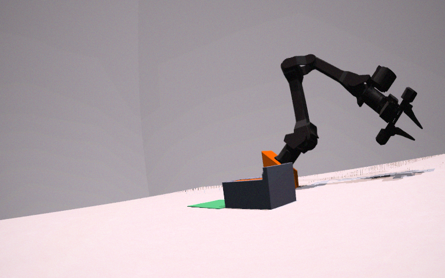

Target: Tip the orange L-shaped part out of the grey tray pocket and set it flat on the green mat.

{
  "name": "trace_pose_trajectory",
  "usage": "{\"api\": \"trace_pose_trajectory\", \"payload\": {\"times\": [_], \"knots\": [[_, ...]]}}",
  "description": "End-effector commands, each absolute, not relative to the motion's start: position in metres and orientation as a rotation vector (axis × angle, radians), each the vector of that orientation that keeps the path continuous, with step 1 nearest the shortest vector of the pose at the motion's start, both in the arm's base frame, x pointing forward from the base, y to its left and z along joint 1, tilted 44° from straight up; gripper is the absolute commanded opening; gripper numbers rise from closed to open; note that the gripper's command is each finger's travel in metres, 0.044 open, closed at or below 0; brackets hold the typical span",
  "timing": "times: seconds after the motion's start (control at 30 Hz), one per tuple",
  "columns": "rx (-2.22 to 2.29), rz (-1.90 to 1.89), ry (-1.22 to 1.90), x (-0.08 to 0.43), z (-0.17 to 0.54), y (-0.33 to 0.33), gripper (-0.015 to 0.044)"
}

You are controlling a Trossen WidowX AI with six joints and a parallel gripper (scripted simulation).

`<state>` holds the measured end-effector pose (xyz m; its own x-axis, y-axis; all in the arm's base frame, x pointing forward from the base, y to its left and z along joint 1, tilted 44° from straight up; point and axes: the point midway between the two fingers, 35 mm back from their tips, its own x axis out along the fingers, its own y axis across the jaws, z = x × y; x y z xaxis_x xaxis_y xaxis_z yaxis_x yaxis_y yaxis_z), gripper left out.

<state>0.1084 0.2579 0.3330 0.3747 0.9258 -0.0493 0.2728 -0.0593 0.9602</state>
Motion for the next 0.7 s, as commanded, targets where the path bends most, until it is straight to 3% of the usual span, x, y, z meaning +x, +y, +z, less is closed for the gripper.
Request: {"api": "trace_pose_trajectory", "payload": {"times": [0.0,0.37,0.67], "knots": [[1.434,0.644,1.038,0.146,0.308,0.257,0.018],[0.929,0.208,1.077,0.264,0.211,0.185,0.018],[0.74,0.039,1.349,0.302,0.144,0.078,0.018]]}}
